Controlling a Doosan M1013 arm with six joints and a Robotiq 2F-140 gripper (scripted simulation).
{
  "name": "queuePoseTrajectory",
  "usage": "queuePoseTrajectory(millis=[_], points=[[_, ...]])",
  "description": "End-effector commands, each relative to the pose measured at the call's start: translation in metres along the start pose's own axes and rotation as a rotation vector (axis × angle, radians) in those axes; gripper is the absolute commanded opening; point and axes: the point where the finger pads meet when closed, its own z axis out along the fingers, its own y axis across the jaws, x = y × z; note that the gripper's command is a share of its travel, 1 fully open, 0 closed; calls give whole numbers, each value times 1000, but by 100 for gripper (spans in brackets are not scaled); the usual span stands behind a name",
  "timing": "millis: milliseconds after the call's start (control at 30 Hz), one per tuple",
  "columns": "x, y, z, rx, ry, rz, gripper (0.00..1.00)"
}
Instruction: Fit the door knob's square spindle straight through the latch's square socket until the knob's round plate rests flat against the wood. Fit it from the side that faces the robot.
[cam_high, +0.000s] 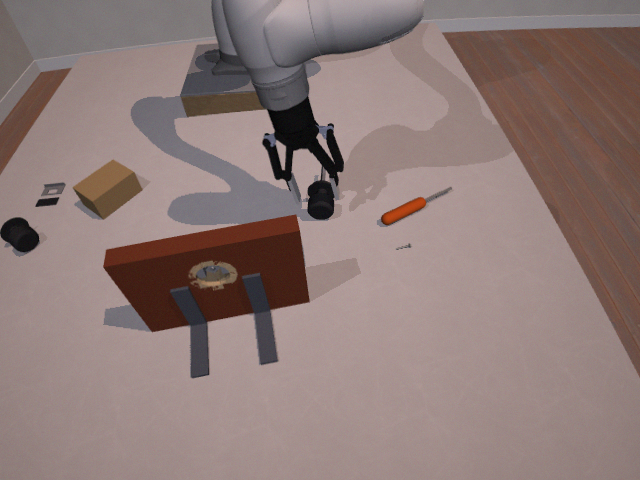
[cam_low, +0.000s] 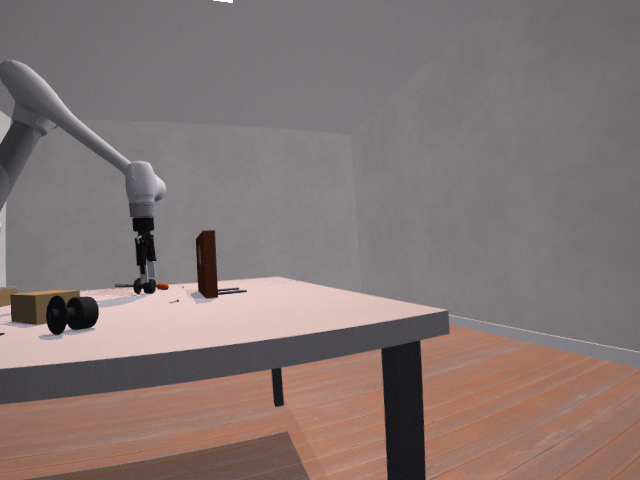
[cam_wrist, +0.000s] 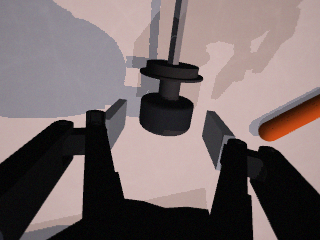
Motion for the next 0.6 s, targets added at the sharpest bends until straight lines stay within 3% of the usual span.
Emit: queuePoseTrajectory(millis=[0, 567], points=[[2, 1, 5, -2, 0, 0, 57], [2, 1, 27, -2, 0, 0, 57]])
